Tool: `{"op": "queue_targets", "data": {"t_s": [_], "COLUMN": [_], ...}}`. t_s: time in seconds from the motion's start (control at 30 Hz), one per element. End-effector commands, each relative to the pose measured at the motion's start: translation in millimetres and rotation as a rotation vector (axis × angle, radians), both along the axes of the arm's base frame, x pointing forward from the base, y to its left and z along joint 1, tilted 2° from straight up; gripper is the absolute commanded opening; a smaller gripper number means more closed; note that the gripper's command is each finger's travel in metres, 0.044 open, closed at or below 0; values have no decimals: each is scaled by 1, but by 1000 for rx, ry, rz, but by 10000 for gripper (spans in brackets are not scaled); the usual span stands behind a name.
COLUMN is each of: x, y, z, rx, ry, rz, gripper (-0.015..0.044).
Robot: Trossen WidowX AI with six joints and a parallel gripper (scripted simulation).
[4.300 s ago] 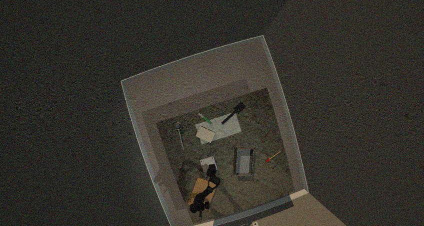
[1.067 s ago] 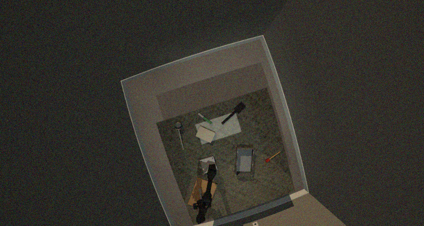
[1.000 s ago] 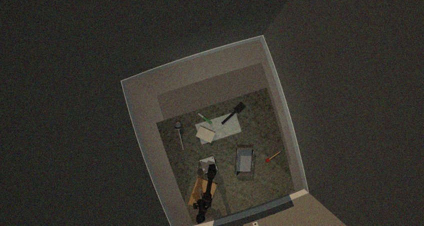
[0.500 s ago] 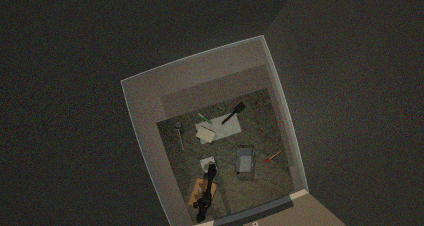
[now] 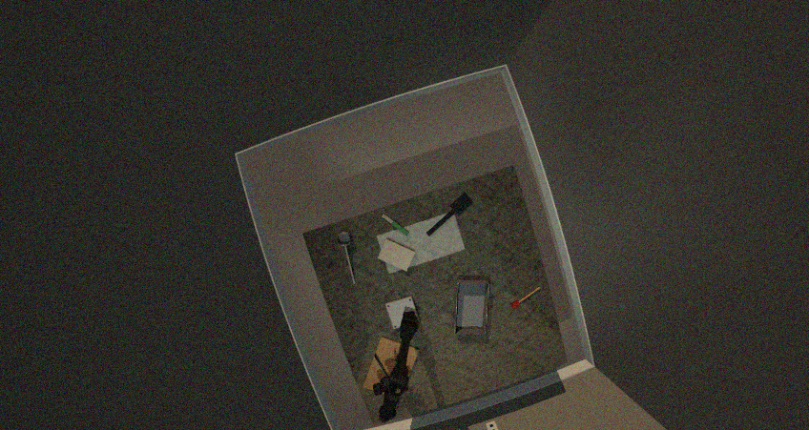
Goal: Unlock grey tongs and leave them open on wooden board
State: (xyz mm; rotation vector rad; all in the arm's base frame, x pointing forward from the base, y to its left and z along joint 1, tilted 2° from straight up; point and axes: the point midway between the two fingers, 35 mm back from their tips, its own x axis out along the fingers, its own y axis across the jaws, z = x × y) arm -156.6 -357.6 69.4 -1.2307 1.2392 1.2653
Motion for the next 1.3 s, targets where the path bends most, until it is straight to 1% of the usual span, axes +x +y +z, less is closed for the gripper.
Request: {"op": "queue_targets", "data": {"t_s": [0.0, 0.1, 0.2, 0.4, 0.5, 0.57, 0.73, 0.97, 1.27], "x": [0, 2, 11, 40, 55, 62, 63, 65, 65], "y": [0, 5, 24, 87, 122, 137, 139, 138, 139], "z": [1, 3, 11, 26, 26, 25, 27, 73, 74], "rx": [0, 0, 3, 11, 15, 17, 18, 16, 16], "ry": [1, 0, 0, -2, -3, -4, -4, -6, -6], "rz": [0, 0, 2, 13, 6, 3, 3, 6, 6], "gripper": [440, 440, 440, 440, 440, 440, 440, 440, 440]}}
